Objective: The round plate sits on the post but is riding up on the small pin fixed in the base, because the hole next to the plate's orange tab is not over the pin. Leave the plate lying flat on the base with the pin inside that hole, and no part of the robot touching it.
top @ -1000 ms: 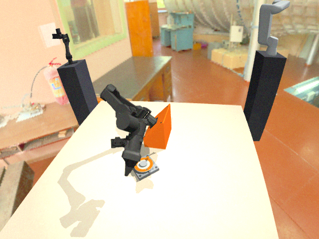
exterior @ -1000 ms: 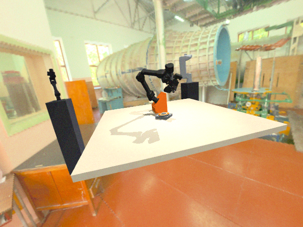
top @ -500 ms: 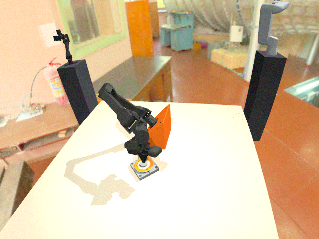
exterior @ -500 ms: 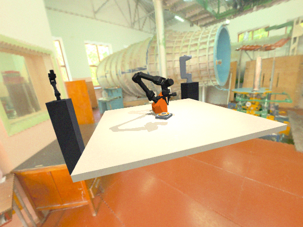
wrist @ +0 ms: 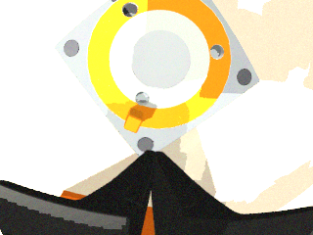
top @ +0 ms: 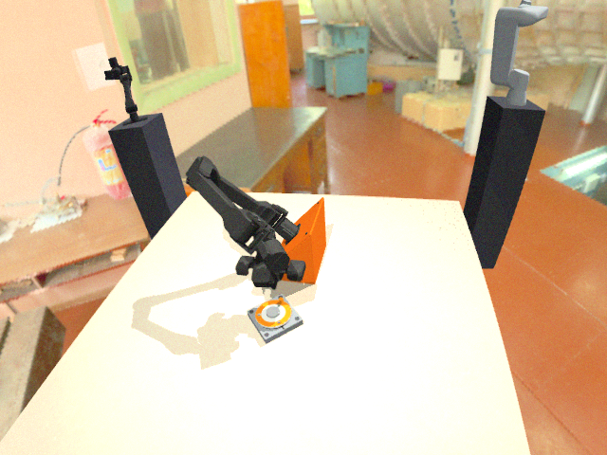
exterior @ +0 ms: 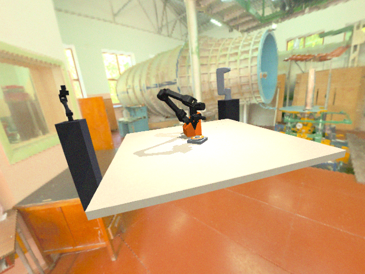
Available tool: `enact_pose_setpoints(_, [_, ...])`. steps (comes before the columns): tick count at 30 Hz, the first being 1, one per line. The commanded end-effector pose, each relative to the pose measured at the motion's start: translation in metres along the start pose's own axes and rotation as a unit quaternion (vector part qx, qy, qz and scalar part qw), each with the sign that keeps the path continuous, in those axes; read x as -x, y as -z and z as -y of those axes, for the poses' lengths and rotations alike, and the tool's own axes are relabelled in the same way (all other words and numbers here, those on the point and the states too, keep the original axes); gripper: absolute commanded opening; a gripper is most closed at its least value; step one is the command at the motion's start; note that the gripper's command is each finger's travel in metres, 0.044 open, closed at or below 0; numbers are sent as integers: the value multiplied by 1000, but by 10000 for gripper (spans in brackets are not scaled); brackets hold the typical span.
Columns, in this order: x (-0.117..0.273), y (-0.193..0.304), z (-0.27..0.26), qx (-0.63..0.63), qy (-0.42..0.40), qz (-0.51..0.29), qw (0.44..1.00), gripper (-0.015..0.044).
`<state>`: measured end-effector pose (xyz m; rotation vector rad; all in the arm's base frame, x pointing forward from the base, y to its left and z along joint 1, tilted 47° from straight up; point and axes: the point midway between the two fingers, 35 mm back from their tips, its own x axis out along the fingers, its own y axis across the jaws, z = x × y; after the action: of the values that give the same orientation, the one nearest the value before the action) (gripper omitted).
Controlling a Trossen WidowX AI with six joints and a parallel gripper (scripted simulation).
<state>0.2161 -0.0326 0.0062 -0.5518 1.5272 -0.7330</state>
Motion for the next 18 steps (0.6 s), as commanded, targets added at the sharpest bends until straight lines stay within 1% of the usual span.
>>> enact_pose_setpoints(1, [-7,4,1,6,-1,-6,1000,0])
enact_pose_setpoints(9, [-45,5,2,6,0,-6,1000,0])
enact_pose_setpoints(18, [-48,5,1,6,0,-6,1000,0])
